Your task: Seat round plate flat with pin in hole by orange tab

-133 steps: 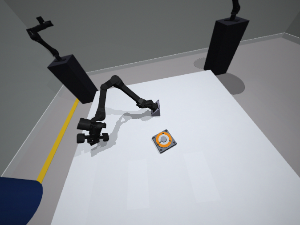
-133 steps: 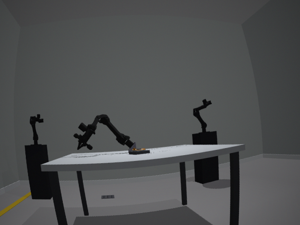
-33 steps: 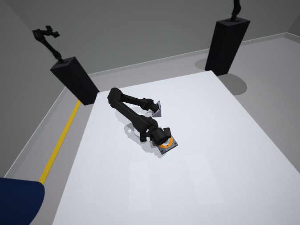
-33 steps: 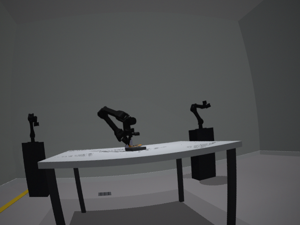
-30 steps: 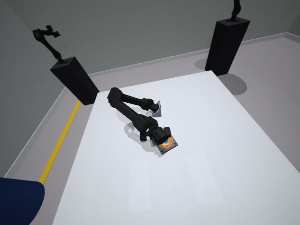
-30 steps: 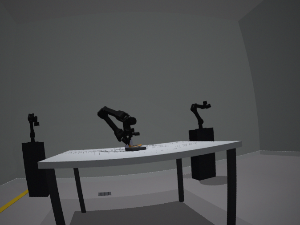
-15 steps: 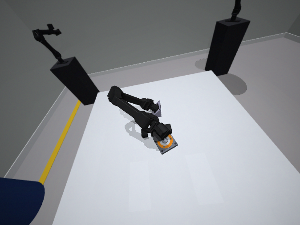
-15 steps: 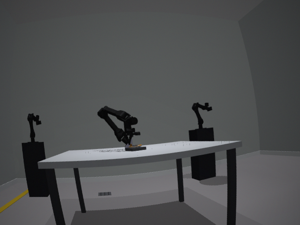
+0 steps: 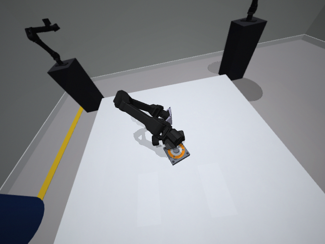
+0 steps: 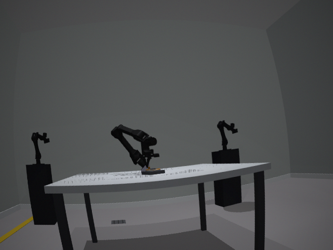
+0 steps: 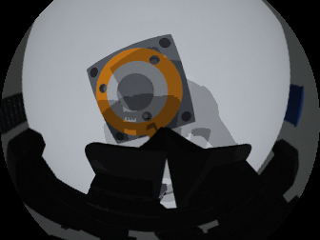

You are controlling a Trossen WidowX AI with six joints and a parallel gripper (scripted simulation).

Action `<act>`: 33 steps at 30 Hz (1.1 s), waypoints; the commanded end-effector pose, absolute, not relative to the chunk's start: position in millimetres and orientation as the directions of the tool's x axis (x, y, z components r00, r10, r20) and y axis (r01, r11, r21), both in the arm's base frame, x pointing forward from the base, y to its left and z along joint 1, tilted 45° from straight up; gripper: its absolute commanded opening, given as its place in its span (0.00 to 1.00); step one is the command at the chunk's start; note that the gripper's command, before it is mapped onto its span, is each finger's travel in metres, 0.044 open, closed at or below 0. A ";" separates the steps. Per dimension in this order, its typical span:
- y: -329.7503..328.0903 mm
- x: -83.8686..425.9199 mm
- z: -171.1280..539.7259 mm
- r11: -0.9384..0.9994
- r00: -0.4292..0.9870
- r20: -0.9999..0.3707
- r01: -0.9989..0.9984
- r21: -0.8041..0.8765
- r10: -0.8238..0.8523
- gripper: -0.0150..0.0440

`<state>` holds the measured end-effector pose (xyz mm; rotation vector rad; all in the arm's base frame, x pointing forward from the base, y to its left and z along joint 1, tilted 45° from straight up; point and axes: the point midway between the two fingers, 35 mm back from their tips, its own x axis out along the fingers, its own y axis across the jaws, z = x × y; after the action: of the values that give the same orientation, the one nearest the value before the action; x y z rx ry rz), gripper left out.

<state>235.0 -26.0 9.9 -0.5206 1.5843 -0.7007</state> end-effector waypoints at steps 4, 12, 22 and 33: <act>-23.5 230.6 5.0 0.713 -0.140 -0.714 0.066 -0.698 -0.686 0.25; -6.8 234.9 22.0 0.715 -0.140 -0.716 0.065 -0.696 -0.684 0.25; 1.9 235.6 30.6 0.711 -0.140 -0.711 0.055 -0.701 -0.689 0.25; 1.9 235.6 30.6 0.711 -0.140 -0.711 0.055 -0.701 -0.689 0.25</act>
<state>236.0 2.2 30.8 -0.5215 1.5905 -0.7011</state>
